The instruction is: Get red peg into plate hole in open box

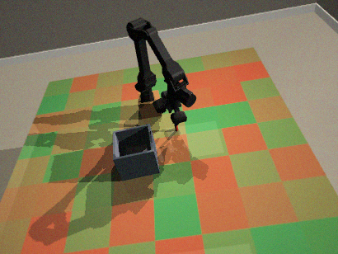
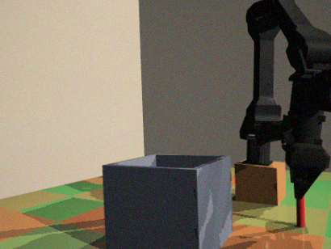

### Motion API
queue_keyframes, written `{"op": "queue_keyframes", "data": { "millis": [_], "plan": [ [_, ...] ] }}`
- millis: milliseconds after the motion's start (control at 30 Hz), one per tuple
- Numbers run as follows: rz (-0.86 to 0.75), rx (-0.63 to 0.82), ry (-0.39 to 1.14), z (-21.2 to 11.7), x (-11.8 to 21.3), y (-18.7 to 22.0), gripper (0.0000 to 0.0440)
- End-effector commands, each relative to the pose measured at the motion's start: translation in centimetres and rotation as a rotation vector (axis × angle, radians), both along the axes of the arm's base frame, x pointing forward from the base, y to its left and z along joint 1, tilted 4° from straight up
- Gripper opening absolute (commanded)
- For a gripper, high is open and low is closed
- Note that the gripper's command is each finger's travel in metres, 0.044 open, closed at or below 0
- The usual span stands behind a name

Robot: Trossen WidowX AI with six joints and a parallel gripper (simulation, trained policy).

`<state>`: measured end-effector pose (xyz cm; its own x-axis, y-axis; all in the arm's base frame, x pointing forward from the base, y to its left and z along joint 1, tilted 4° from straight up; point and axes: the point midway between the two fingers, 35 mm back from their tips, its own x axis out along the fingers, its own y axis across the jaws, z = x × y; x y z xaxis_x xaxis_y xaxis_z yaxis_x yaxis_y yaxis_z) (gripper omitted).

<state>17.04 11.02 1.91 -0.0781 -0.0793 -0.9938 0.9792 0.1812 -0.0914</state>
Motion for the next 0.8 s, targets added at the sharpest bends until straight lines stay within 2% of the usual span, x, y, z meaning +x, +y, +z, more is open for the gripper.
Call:
{"op": "queue_keyframes", "data": {
  "millis": [0,133,500,600,767],
  "plan": [
    [0.0,-0.012,-0.003,-0.9,-0.1,-0.2,0.0395],
    [-0.004,-0.015,-0.012,-1.9,0.0,-0.3,0.0353],
    [0.035,0.017,-0.032,-4.0,1.1,1.1,0.0079],
    [0.05,0.029,-0.044,-4.2,1.6,1.5,0.0015],
    [0.039,0.046,-0.083,-3.2,2.5,1.8,0.0006]
  ]
}}
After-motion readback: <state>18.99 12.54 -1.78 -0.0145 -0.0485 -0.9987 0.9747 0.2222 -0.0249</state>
